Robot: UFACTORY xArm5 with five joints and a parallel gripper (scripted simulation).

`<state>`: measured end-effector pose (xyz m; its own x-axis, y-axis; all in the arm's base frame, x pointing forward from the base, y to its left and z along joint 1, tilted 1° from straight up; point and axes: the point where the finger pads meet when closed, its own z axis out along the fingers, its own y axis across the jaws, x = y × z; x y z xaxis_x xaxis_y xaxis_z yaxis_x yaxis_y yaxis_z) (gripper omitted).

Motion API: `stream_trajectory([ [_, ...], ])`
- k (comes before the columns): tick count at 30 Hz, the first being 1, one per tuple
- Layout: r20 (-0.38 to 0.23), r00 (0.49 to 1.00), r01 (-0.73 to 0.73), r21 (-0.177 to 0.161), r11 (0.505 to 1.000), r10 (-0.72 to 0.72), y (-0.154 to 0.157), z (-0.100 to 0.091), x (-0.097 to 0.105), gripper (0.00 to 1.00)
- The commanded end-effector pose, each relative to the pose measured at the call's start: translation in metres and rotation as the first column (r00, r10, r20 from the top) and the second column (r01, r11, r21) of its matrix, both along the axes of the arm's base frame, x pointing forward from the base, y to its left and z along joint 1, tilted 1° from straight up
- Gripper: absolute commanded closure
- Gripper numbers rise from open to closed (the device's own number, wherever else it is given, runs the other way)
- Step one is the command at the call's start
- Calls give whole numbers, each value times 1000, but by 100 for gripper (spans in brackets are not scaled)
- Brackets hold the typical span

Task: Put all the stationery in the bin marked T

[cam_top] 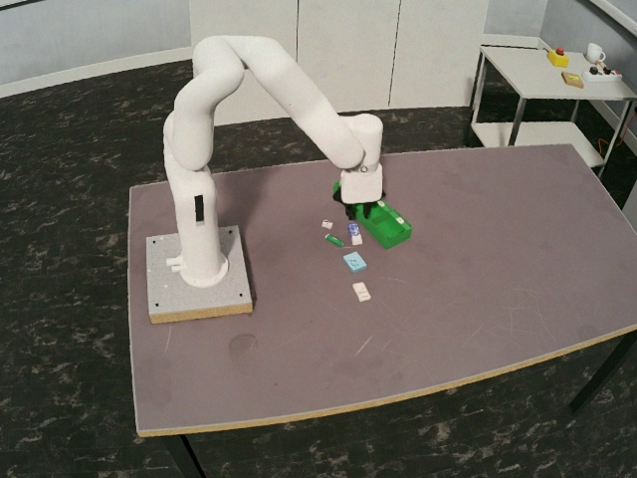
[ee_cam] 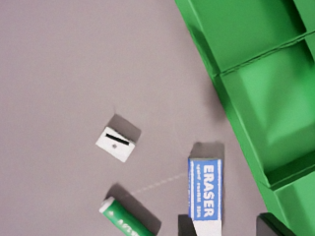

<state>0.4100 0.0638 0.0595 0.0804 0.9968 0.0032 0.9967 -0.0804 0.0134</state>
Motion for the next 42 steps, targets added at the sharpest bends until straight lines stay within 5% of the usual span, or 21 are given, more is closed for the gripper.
stream_trajectory([
  [1, 4, 1000, -2, 1, 1000, 2, 0, 1, 1, 60],
  [25, 4, 1000, -2, 1, 1000, 2, 1, 1, 1, 60],
  [42, 3, 1000, -2, 1, 1000, 2, 1, -59, 3, 60],
])
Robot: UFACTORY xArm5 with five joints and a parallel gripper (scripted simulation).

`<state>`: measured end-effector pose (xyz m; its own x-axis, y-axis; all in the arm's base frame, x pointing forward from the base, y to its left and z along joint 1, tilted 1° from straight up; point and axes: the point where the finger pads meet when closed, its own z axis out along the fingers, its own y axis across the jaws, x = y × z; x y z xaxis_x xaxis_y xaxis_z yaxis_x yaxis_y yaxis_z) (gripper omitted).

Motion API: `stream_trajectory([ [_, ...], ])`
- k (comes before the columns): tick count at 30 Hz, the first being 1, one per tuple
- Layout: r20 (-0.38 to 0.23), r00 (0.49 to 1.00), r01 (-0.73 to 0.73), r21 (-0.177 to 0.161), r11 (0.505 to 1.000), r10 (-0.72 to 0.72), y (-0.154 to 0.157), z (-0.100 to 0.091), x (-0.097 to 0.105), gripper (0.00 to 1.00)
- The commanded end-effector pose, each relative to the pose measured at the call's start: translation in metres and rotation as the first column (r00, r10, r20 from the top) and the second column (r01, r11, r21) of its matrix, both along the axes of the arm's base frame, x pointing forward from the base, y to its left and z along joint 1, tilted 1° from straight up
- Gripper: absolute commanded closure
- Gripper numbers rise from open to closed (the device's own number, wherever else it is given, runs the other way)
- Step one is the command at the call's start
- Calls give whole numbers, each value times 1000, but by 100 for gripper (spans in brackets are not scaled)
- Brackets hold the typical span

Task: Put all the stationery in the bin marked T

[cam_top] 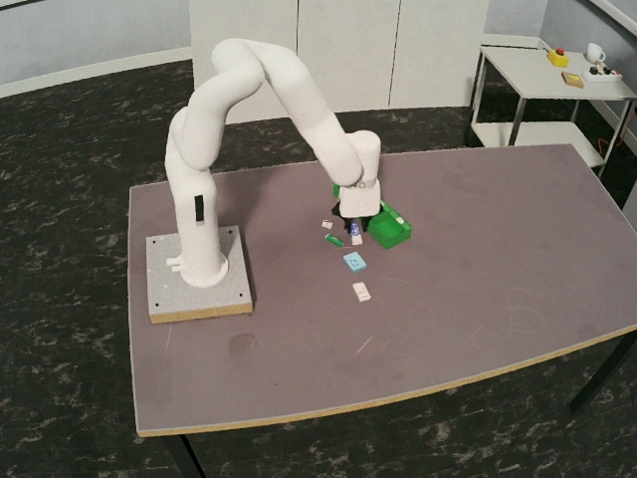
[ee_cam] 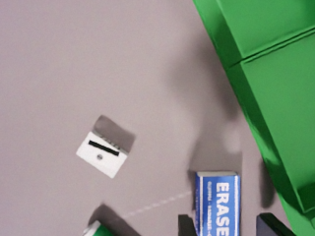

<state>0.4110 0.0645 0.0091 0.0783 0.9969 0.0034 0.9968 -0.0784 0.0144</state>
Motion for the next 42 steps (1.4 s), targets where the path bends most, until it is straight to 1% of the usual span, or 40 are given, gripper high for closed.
stream_trajectory([
  [1, 2, 1000, 0, 0, 1000, 0, 0, -10, 2, 60],
  [4, 2, 1000, 0, 0, 1000, 0, 0, -10, 2, 60],
  [12, 2, 1000, 0, 0, 1000, 0, 0, -20, 1, 60],
  [24, 2, 1000, 0, 0, 1000, 0, 0, -22, 1, 60],
  [25, 2, 1000, 0, 0, 1000, 0, 0, -22, 1, 81],
  [42, 2, 1000, 0, 0, 1000, 0, 0, -22, 1, 81],
])
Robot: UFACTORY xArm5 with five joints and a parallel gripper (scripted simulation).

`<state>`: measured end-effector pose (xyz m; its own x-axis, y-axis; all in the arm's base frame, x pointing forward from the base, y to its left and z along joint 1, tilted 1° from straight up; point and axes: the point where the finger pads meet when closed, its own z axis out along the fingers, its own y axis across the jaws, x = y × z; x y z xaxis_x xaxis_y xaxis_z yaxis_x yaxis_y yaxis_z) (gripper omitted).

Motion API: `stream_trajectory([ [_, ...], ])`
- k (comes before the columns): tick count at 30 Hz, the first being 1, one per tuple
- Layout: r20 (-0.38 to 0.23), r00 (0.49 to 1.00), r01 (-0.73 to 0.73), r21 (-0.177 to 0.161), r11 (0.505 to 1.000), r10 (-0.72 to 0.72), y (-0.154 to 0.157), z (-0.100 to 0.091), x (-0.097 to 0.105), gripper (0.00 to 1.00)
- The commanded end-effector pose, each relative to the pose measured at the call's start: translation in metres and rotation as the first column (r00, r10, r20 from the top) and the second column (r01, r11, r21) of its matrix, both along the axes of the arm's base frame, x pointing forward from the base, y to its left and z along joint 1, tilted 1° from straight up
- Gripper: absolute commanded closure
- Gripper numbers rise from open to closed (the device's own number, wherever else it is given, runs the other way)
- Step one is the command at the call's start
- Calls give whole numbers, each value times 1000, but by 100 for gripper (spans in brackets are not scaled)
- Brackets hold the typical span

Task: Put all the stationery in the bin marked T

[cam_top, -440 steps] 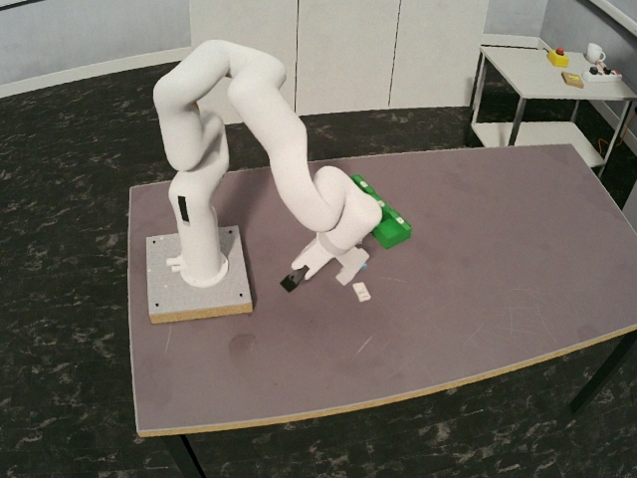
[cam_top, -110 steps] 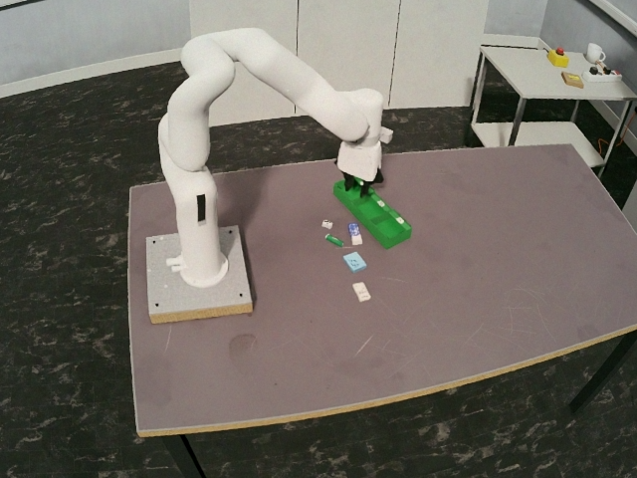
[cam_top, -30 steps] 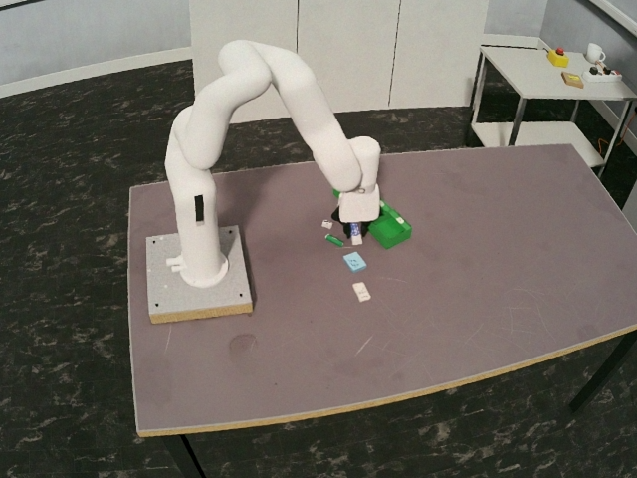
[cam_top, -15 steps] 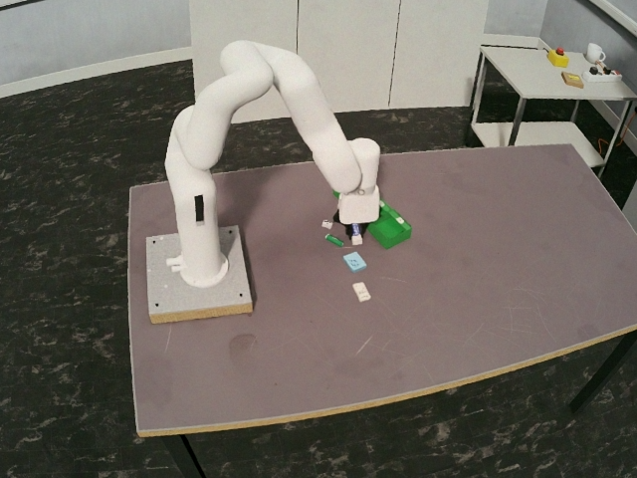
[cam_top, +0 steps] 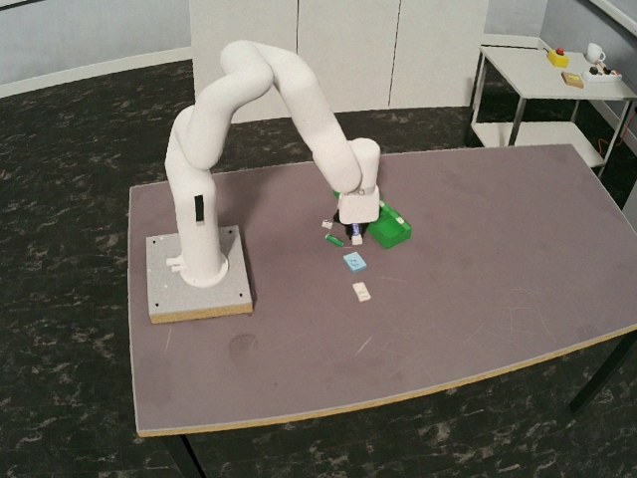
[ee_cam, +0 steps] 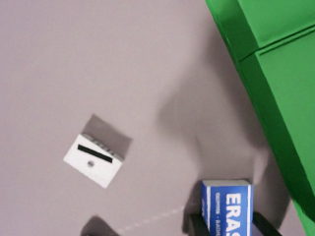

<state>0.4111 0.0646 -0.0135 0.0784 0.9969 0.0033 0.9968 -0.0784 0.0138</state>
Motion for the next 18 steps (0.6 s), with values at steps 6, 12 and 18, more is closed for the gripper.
stream_trajectory([
  [6, 3, 1000, 0, 0, 1000, 0, 0, 1, 1, 81],
  [12, 3, 1000, 0, 0, 1000, 0, 0, 1, 1, 81],
  [18, 3, 1000, 0, 0, 1000, 0, 0, 14, 1, 81],
])
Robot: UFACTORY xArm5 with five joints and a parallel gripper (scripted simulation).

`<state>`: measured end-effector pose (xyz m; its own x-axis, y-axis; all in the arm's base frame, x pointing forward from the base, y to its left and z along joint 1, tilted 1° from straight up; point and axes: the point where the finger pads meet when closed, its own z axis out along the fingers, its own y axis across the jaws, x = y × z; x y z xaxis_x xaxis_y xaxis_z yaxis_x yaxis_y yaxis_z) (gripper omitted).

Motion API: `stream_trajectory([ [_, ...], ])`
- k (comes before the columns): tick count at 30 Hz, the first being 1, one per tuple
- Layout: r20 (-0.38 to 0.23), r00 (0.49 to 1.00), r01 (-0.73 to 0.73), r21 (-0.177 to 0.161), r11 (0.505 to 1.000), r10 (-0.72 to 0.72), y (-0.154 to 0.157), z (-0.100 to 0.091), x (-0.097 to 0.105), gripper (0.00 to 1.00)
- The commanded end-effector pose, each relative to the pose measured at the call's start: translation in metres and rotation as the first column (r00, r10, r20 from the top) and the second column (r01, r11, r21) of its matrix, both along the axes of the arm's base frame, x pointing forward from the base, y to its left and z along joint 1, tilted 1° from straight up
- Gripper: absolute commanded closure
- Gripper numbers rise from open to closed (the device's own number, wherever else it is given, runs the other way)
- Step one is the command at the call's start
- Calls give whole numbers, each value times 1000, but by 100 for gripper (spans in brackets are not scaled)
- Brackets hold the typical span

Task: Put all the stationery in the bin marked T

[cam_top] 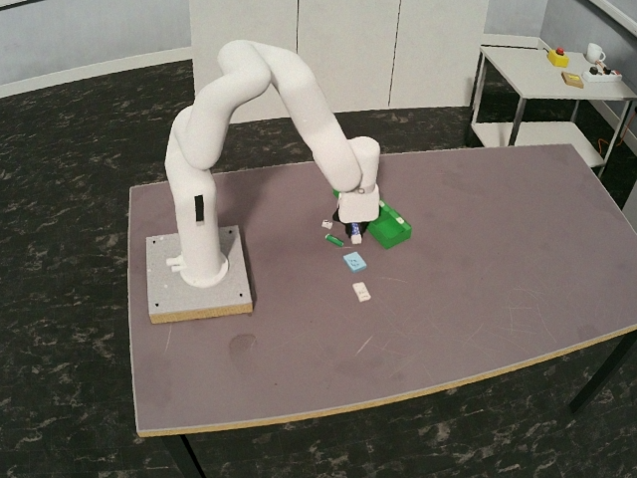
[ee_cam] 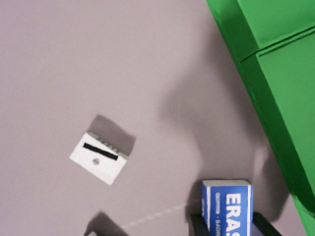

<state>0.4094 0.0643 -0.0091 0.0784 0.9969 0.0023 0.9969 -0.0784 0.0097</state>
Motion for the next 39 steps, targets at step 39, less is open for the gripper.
stream_trajectory([
  [39, 7, 1000, 0, 1, 1000, 0, 35, 57, 10, 81],
])
